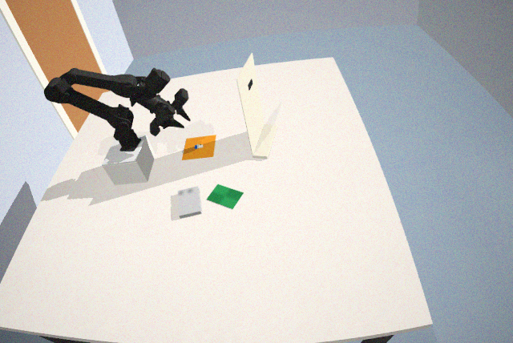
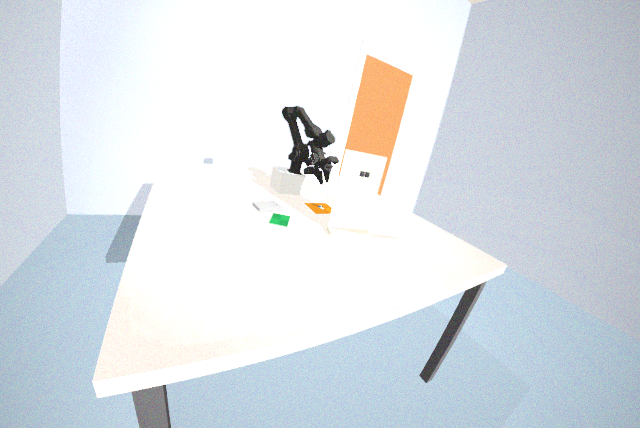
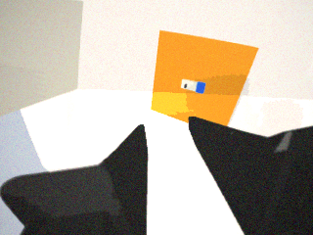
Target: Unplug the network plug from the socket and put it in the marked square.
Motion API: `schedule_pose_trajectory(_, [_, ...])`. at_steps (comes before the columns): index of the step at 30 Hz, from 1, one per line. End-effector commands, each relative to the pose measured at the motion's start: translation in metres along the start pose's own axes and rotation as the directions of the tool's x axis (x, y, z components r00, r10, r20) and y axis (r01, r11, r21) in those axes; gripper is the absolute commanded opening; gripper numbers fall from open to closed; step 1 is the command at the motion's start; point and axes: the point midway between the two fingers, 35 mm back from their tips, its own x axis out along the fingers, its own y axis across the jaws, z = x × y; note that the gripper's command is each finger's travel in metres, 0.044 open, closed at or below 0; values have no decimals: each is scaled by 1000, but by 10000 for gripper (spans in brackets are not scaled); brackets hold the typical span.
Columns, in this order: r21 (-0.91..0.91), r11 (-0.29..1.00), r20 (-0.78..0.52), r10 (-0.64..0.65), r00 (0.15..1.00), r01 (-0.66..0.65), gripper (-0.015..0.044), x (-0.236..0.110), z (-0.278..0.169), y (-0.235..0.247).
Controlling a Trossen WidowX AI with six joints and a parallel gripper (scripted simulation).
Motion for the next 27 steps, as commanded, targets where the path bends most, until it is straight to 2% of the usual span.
schedule_pose_trajectory(1, [0,1000,0,0,1000,0,156,-2,0,3])
schedule_pose_trajectory(27, [-4,1000,-3,11,1000,-11,156,-70,0,53])
